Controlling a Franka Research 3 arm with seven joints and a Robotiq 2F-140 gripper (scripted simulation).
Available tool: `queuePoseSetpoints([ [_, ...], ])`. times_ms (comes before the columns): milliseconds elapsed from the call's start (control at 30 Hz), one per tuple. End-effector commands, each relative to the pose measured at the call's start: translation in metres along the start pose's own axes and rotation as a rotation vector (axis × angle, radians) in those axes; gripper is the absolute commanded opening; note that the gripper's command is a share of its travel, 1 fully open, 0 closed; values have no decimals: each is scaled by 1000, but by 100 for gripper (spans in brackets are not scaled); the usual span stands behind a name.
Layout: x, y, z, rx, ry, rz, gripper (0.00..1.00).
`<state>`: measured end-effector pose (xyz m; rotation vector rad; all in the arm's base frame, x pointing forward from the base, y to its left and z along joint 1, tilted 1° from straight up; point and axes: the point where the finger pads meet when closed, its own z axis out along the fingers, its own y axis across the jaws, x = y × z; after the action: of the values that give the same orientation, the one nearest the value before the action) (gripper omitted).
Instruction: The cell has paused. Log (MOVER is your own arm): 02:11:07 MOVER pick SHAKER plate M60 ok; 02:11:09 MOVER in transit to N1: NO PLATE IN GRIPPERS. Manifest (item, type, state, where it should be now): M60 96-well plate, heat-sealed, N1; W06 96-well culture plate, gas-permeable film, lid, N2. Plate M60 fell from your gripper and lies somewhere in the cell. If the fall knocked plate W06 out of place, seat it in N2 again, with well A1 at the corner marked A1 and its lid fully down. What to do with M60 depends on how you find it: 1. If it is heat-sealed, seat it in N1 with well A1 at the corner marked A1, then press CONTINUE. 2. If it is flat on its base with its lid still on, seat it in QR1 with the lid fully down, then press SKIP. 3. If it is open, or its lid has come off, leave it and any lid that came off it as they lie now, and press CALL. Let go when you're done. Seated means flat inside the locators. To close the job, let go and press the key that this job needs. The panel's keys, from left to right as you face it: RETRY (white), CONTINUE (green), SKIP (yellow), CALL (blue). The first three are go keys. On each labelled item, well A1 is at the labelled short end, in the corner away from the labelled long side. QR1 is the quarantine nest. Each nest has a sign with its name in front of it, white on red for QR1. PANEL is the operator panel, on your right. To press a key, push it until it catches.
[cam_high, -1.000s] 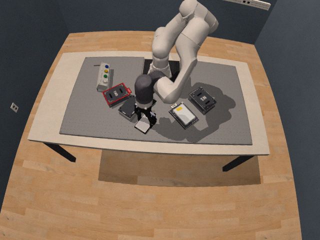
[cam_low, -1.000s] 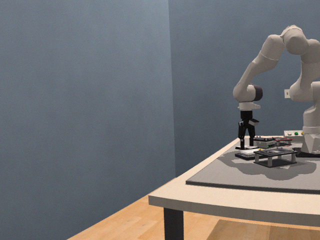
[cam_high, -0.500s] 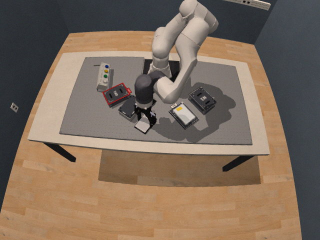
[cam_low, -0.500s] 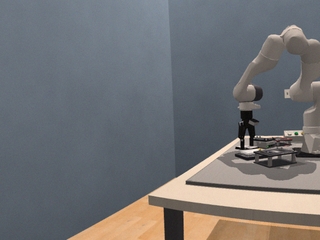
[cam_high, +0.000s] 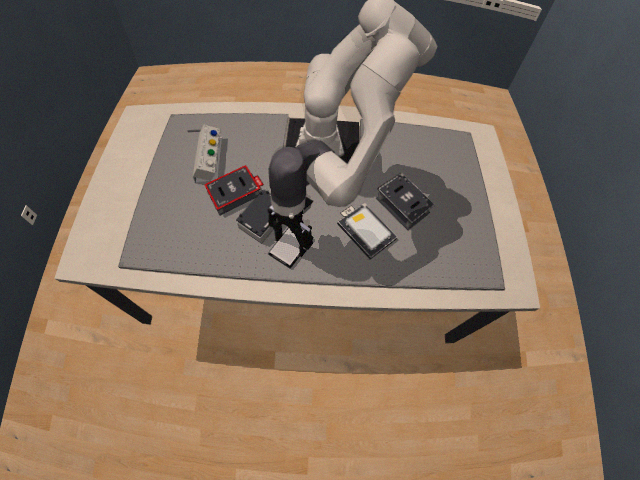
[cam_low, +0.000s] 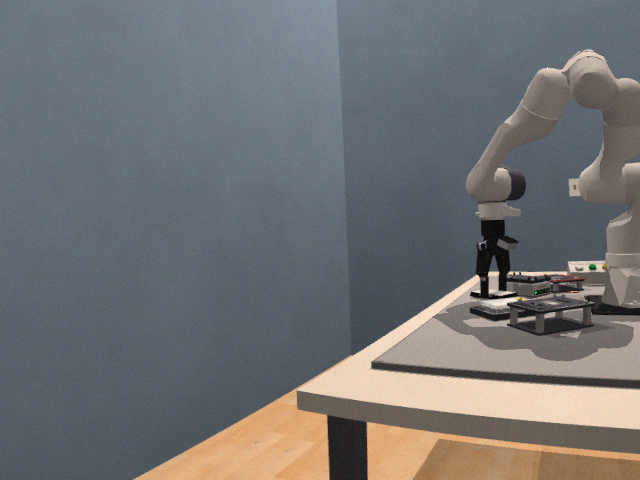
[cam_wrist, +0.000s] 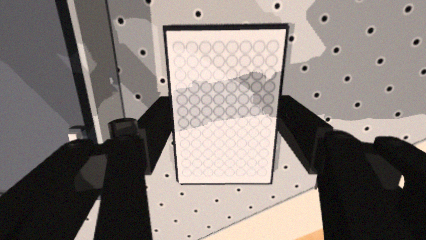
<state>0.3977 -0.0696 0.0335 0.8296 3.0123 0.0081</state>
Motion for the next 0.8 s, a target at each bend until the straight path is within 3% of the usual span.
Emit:
queuePoseSetpoints([
  [0,2,-1,-1,3,5,0,10],
  [767,2,-1,-12,3,5,0,10],
])
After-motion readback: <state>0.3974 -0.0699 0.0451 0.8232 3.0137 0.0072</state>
